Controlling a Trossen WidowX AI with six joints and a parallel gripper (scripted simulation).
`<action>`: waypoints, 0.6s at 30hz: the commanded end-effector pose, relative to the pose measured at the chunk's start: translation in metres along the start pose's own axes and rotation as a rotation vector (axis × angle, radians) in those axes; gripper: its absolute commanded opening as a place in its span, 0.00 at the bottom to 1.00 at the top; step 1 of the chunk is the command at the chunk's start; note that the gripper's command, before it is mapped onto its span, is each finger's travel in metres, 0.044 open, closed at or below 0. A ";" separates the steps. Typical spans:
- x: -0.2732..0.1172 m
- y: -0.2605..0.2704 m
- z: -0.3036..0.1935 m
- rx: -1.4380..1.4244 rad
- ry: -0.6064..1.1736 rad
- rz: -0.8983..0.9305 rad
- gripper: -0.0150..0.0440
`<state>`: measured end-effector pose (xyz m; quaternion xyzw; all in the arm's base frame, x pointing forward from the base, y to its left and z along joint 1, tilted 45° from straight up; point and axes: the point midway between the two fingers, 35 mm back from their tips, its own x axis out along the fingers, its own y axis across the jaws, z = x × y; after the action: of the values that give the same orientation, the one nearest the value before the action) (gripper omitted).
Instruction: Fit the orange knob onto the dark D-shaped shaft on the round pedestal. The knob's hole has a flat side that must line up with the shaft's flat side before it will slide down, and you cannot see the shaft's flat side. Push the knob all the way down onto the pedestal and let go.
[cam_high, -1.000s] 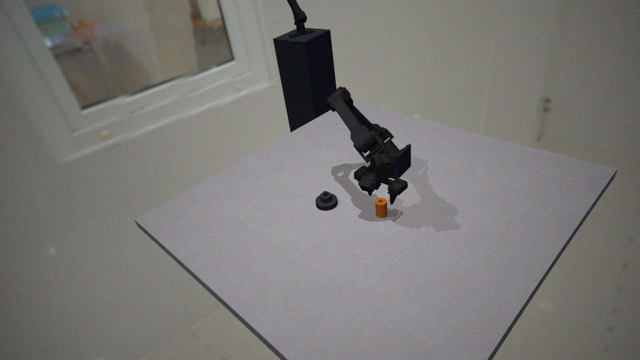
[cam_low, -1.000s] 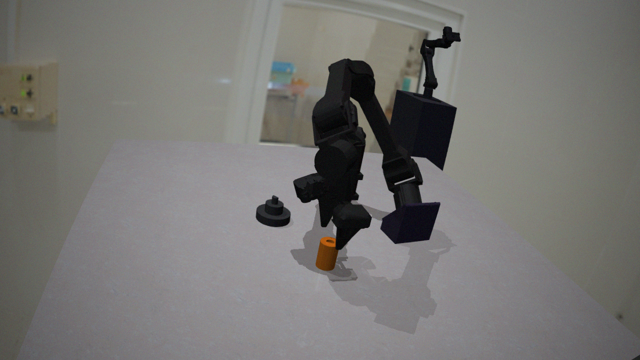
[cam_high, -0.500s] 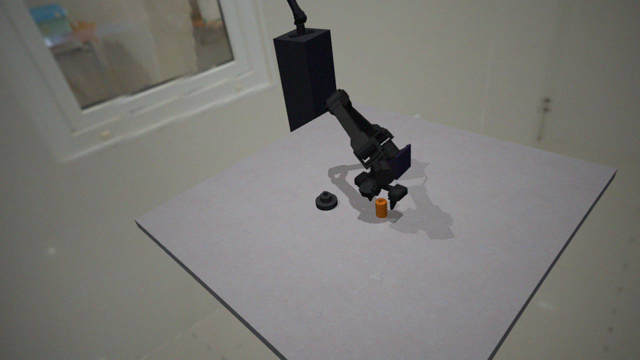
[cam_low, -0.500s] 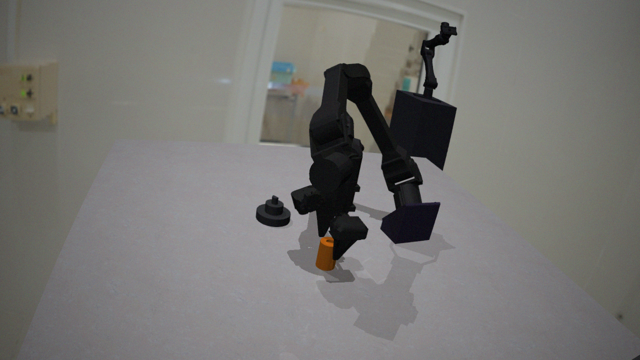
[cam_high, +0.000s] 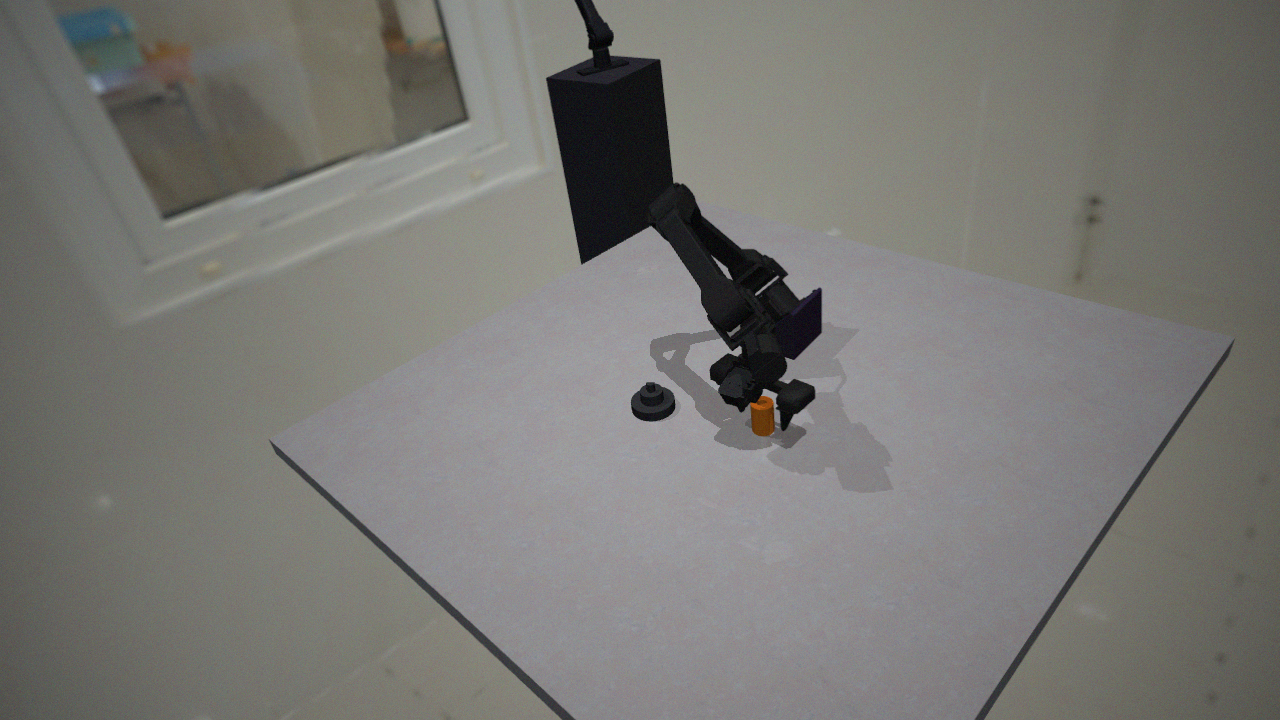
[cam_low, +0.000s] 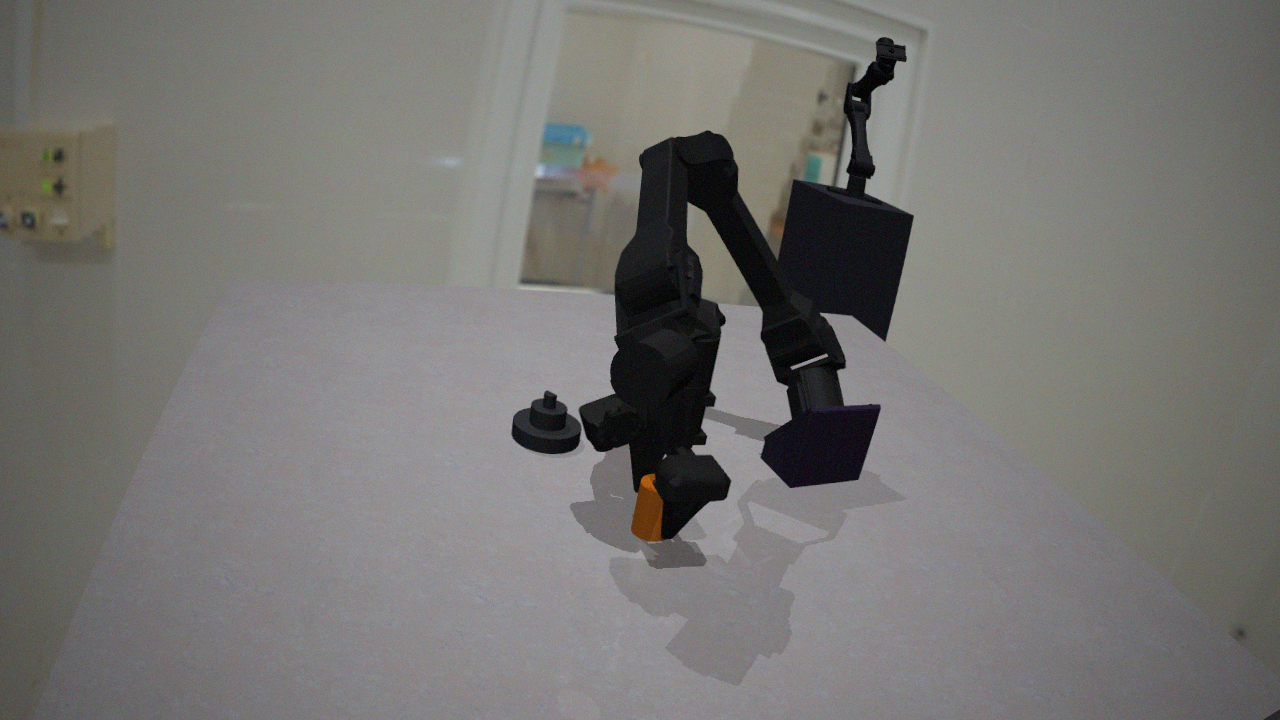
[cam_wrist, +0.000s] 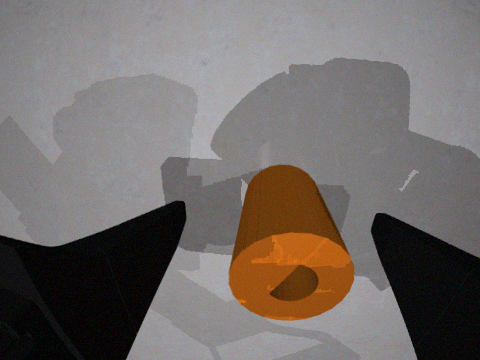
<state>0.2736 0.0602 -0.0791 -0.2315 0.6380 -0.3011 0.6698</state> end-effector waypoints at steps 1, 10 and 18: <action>0.010 -0.001 -0.002 -0.009 0.003 -0.007 1.00; 0.015 -0.002 -0.003 -0.009 0.003 -0.008 0.82; 0.015 -0.002 -0.003 -0.009 0.003 -0.008 0.50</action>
<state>0.2707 0.0494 -0.0884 -0.2336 0.6394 -0.3026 0.6671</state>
